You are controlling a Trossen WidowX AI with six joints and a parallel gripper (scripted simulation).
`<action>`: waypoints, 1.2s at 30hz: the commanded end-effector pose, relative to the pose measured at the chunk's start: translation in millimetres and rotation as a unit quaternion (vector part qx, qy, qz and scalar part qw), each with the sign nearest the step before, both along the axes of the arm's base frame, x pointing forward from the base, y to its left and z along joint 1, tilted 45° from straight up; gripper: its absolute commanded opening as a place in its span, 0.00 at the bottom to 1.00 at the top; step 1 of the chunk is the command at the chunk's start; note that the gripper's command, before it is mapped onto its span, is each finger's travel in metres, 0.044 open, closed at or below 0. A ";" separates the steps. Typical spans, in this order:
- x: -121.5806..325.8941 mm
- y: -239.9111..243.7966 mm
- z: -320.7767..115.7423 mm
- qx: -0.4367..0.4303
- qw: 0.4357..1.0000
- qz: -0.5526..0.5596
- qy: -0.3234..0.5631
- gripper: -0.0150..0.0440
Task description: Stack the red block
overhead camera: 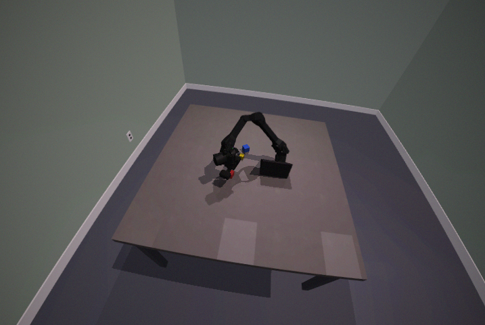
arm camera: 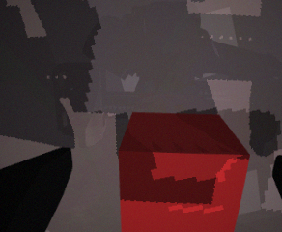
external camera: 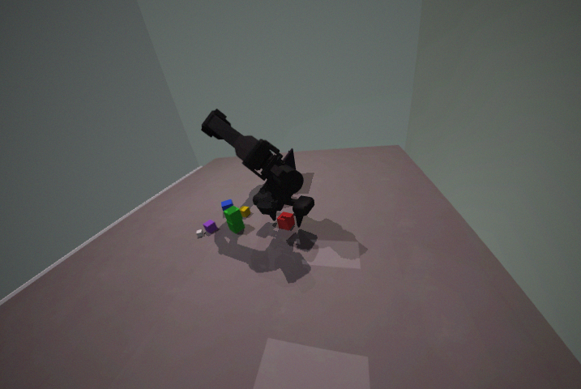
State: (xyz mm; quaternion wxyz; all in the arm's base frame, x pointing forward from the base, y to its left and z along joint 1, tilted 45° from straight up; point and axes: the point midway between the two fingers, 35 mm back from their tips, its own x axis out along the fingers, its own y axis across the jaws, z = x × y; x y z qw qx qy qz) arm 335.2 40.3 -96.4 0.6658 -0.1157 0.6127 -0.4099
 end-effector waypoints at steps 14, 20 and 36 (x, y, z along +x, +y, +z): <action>-0.9 -1.6 -1.2 -0.002 1.000 0.002 0.001 0.96; -0.9 -1.6 -1.2 -0.002 1.000 0.002 0.001 0.69; 0.2 5.7 5.9 -0.002 1.000 0.002 0.001 0.25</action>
